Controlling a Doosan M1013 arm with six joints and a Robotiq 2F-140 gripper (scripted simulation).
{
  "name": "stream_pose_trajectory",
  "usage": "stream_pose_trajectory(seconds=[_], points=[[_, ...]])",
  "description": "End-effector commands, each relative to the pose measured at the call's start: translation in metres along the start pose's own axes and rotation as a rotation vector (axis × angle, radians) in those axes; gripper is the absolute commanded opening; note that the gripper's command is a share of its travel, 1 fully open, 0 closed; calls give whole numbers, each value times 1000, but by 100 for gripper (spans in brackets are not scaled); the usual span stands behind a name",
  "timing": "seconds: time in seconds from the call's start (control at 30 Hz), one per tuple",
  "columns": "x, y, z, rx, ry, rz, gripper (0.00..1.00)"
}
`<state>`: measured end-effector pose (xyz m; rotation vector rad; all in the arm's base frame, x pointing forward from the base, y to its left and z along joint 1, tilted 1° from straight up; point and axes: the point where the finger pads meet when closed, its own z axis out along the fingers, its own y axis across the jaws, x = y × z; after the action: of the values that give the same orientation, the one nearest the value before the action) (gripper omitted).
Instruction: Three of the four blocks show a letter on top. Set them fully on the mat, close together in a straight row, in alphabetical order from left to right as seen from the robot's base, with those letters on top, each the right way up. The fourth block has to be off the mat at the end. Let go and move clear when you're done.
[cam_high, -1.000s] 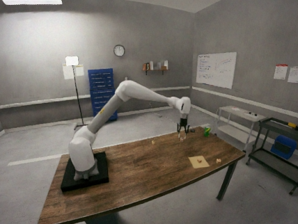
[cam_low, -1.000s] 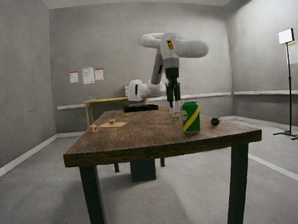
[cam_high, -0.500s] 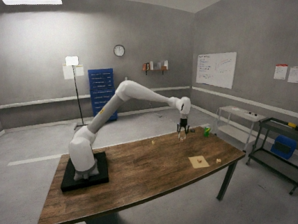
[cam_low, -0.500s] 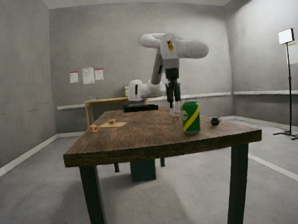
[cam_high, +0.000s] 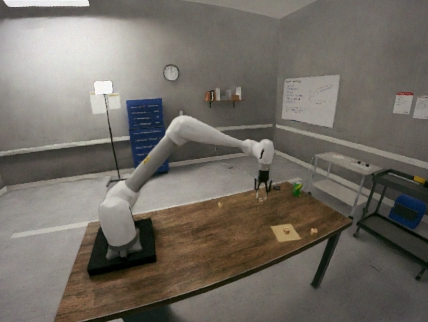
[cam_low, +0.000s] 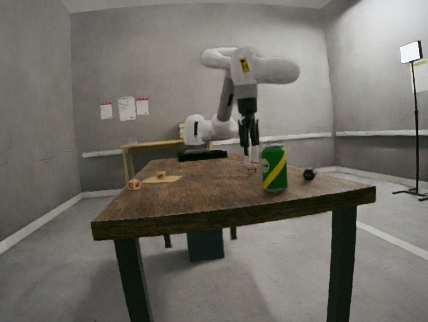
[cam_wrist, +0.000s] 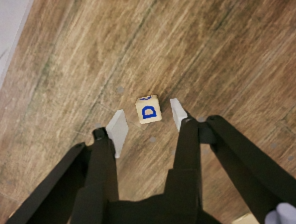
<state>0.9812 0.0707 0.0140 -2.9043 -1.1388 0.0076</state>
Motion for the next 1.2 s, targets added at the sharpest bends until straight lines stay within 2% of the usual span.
stream_pose_trajectory(seconds=[0.0, 0.47, 1.17], points=[[1, 0, -2, -1, 2, 0, 46], [1, 0, 1, -1, 2, 0, 46], [1, 0, 34, -1, 2, 0, 46]])
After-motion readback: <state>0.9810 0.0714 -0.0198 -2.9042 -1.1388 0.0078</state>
